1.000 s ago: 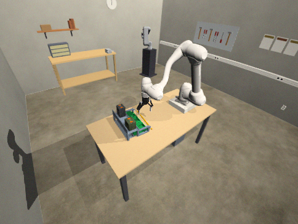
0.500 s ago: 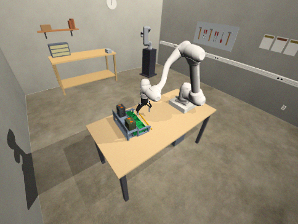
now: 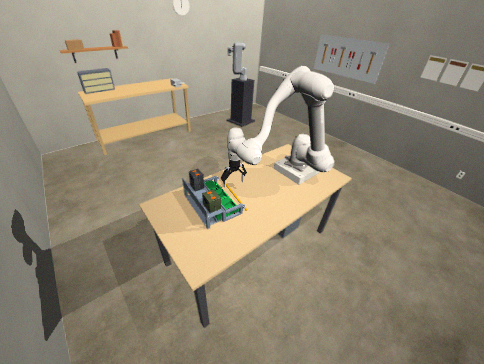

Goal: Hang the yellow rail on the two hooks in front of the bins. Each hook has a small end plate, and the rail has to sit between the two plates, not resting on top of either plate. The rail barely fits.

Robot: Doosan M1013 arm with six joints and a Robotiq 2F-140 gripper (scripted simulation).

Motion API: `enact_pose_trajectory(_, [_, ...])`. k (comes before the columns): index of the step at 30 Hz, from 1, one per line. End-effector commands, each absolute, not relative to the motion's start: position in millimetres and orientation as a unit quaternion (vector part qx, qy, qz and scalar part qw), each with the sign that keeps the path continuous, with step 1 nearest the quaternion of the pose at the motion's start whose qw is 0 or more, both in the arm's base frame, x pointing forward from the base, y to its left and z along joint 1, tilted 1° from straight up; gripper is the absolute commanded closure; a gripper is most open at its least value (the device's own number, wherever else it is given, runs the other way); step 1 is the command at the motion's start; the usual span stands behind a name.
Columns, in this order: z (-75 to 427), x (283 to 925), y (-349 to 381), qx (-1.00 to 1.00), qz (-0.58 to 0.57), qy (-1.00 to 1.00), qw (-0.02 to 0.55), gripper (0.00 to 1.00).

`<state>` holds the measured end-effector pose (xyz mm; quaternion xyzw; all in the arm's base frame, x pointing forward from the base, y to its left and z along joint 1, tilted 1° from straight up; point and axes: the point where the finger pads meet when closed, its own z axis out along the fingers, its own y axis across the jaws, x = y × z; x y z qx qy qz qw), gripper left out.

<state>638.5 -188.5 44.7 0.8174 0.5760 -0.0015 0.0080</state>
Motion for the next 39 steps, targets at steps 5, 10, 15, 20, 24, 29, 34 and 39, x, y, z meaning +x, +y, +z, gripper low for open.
enact_pose_trajectory(5, [48.0,638.7,-186.4,0.817,-0.001,0.576,0.008,0.00])
enact_pose_trajectory(10, [48.0,638.7,-186.4,0.817,-0.001,0.576,0.008,0.00])
enact_pose_trajectory(15, [51.3,638.8,-184.1,0.817,-0.001,0.576,0.008,0.00])
enact_pose_trajectory(20, [52.1,638.8,-183.5,0.817,-0.001,0.576,0.008,0.00])
enact_pose_trajectory(24, [52.1,638.8,-183.5,0.817,-0.001,0.576,0.008,0.00])
enact_pose_trajectory(29, [52.5,638.8,-183.2,0.817,-0.001,0.576,0.008,0.00])
enact_pose_trajectory(34, [54.2,638.9,-182.1,0.817,-0.001,0.576,0.008,0.00])
enact_pose_trajectory(39, [54.2,638.9,-182.1,0.817,-0.001,0.576,0.008,0.00])
